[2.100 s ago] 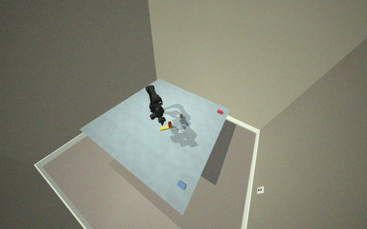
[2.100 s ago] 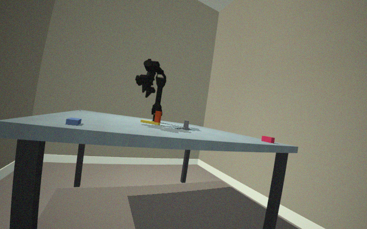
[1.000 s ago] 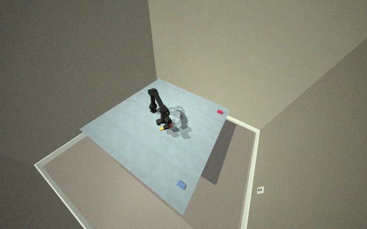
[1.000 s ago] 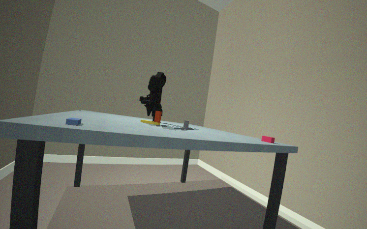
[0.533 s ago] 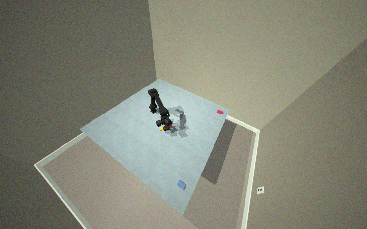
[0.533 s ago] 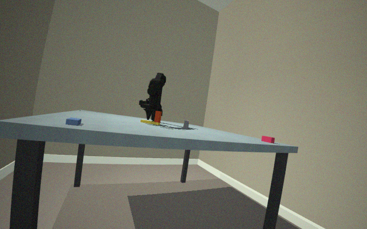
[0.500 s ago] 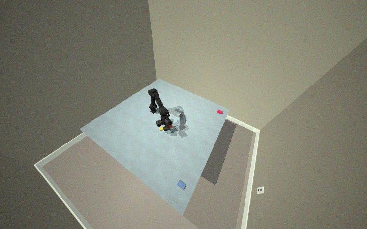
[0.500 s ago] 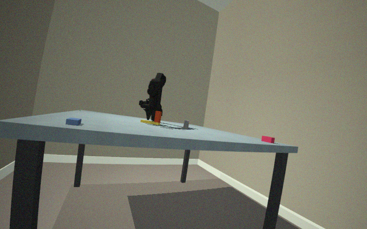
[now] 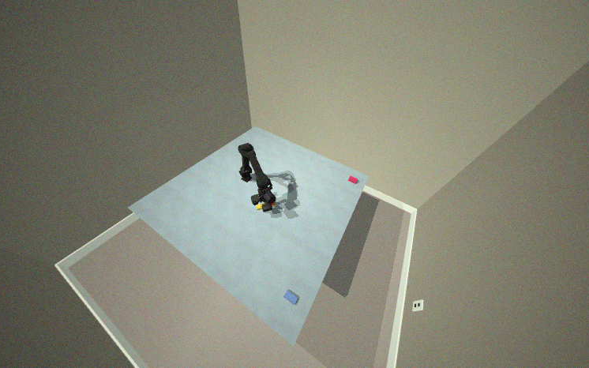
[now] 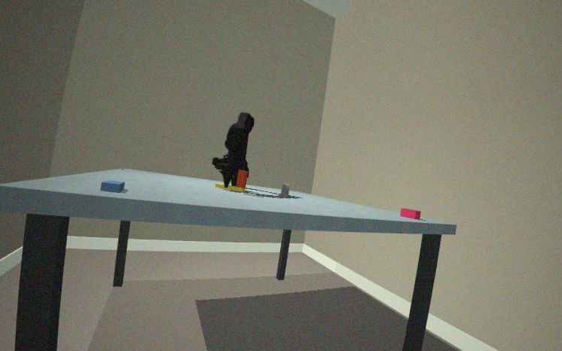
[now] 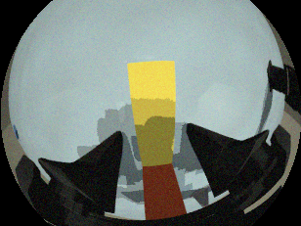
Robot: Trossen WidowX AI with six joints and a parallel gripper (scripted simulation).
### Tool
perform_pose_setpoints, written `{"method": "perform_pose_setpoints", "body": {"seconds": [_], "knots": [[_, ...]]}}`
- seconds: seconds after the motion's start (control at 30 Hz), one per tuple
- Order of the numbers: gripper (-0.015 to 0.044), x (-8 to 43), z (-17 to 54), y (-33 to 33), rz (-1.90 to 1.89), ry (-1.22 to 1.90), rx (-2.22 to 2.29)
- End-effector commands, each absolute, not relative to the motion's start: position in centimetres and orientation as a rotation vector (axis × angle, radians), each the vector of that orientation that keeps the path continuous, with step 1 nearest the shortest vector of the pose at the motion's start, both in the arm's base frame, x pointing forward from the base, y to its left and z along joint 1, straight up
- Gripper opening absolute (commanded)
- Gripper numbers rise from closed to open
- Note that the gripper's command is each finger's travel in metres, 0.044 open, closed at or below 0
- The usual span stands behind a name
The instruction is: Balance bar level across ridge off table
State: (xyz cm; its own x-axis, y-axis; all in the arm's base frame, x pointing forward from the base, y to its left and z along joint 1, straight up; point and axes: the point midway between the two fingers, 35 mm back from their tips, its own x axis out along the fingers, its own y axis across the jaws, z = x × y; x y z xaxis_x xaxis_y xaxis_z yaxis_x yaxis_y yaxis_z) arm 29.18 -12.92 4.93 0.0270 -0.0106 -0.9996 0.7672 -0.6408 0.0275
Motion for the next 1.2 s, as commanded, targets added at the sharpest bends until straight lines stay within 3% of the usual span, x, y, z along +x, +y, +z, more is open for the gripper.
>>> {"method": "perform_pose_setpoints", "body": {"seconds": [0.0,0.17,0.37,0.6,0.73,1.17], "knots": [[0.0315,29.2,4.8,-12.9,-1.681,0.768,1.716],[0.0315,29.2,4.8,-12.9,-1.681,0.768,1.716],[0.0157,29.2,4.9,-12.9,-1.676,0.774,1.712],[0.0111,29.2,4.9,-12.9,-1.676,0.774,1.712],[0.0006,29.3,5.5,-13.0,-1.677,0.773,1.713],[0.0000,29.6,8.8,-13.1,-1.678,0.771,1.714]]}}
